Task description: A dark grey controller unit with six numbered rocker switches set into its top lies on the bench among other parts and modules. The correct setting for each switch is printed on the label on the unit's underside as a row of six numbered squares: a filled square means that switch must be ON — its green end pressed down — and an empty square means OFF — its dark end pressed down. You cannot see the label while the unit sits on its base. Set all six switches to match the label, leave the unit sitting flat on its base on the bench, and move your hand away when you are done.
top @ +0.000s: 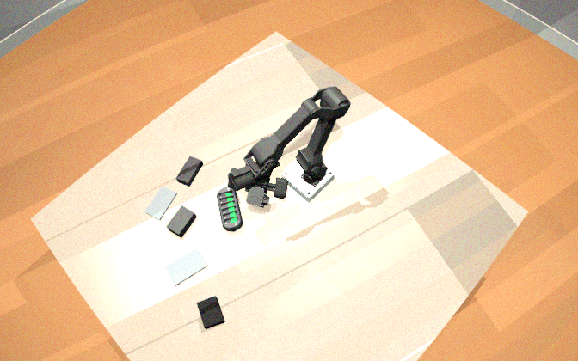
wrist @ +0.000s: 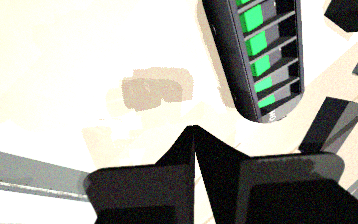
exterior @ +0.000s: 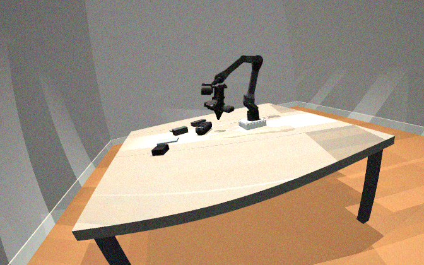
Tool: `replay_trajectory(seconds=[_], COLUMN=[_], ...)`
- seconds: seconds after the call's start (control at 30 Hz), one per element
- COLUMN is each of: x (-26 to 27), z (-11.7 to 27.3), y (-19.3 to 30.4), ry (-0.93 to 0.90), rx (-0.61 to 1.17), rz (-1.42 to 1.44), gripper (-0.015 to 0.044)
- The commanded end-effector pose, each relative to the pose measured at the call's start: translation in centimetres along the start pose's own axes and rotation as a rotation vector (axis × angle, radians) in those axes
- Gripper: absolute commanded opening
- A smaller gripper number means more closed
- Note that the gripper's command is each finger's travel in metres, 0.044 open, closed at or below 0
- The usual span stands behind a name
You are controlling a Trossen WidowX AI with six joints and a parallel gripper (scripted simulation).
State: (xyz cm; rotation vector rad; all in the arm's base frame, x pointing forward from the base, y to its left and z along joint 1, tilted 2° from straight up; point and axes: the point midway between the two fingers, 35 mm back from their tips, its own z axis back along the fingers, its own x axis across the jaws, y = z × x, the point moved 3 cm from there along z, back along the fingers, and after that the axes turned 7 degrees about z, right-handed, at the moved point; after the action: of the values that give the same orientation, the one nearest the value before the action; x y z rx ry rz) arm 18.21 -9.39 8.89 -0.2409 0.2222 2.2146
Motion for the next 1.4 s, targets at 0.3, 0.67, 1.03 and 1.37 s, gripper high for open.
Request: replay_trajectory(seconds=[0.3, 0.67, 1.03, 1.37], x=[-8.4, -14.1, -14.9, -14.7], z=[1.2, -2.2, -3.9, -5.4], y=[-5.3, -9.5, -10.3, -10.4], ry=[-0.238, -0.459, -0.508, -0.508], rx=[-0.016, -0.069, -0.087, -0.087], rz=[0.200, 0.351, 0.381, 0.381], gripper=[0.0000, 0.0000, 0.0000, 0.0000])
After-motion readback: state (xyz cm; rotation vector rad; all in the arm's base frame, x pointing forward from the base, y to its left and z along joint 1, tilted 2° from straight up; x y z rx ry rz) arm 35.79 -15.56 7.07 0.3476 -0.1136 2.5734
